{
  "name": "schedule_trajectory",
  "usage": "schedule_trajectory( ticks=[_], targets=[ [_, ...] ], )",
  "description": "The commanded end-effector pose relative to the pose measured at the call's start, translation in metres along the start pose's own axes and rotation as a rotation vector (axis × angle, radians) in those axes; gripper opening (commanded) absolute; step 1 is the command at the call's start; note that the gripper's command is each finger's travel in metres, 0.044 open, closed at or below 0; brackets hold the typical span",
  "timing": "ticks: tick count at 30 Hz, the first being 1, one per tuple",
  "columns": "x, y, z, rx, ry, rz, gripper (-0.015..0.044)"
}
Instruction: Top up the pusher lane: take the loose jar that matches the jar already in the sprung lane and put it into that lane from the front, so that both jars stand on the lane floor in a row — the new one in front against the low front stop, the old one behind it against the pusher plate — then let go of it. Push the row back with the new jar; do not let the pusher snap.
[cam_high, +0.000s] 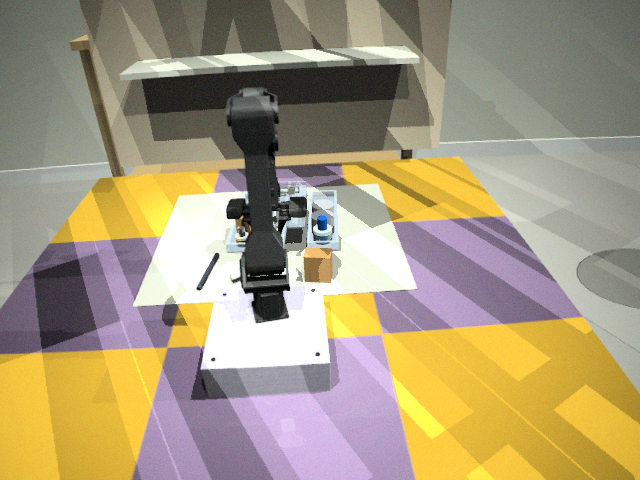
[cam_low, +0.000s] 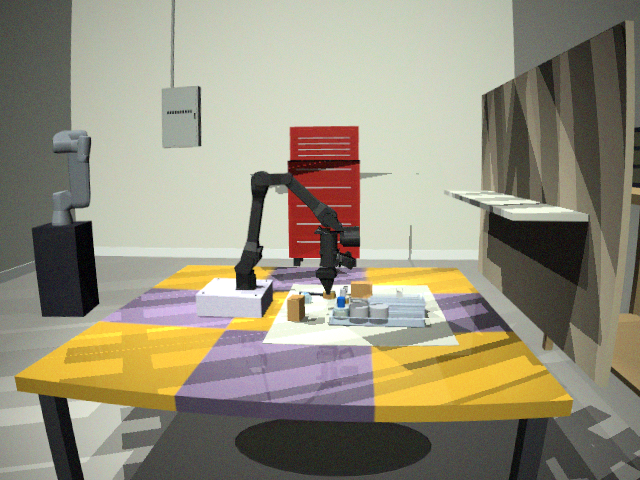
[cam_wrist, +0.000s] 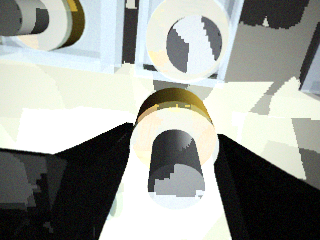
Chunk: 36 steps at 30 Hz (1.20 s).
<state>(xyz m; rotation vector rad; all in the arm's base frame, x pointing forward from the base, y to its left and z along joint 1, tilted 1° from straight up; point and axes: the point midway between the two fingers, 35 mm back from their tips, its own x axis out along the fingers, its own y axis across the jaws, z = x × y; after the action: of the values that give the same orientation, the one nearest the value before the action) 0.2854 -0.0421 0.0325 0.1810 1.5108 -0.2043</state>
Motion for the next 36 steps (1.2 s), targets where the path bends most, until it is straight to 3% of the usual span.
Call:
schedule_trajectory(
  ticks=[1,36],
  targets=[
    [0.002,0.0,0.001,0.005,0.004,-0.003,0.0],
    [0.003,0.0,0.018,0.005,0.003,-0.003,0.0]
  ],
)
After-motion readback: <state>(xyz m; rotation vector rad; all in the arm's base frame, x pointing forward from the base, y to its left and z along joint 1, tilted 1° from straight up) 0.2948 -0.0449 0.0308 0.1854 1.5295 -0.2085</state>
